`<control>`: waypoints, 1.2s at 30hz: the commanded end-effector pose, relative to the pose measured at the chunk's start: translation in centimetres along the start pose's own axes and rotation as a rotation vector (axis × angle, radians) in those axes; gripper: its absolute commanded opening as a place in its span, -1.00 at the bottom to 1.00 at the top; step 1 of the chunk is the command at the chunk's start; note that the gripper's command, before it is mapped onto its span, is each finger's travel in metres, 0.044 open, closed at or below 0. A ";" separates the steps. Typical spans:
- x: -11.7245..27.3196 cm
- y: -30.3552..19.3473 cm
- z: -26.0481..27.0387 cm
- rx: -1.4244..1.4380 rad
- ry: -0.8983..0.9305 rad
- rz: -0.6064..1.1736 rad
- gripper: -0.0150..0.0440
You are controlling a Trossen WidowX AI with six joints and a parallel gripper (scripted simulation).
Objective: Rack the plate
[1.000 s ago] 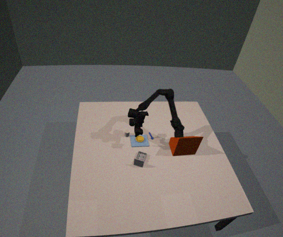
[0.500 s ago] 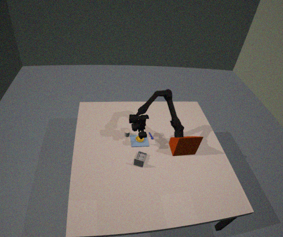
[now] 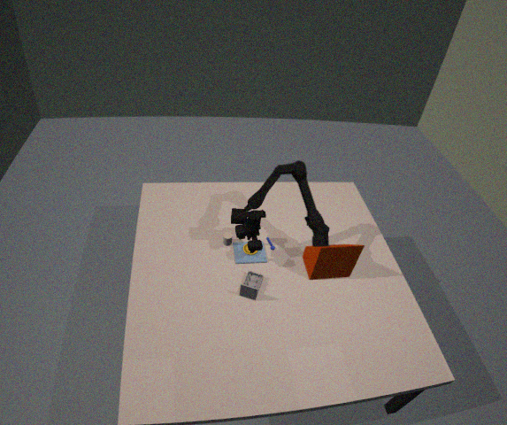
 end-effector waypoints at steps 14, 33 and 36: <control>-2.7 -0.4 -0.1 0.007 -0.005 0.004 0.86; -3.3 -0.4 -0.2 0.007 -0.006 0.004 0.72; -3.3 -0.4 -0.2 0.007 -0.006 0.004 0.65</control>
Point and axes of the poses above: the point midway between the two fingers, 35 mm back from their tips, its own x axis back along the fingers, its own z axis across the jaws, y = z × x, the point moved 10 cm from there along x, back along the fingers, and after that the axes turned 5 degrees about -x, right-handed, at the moved point
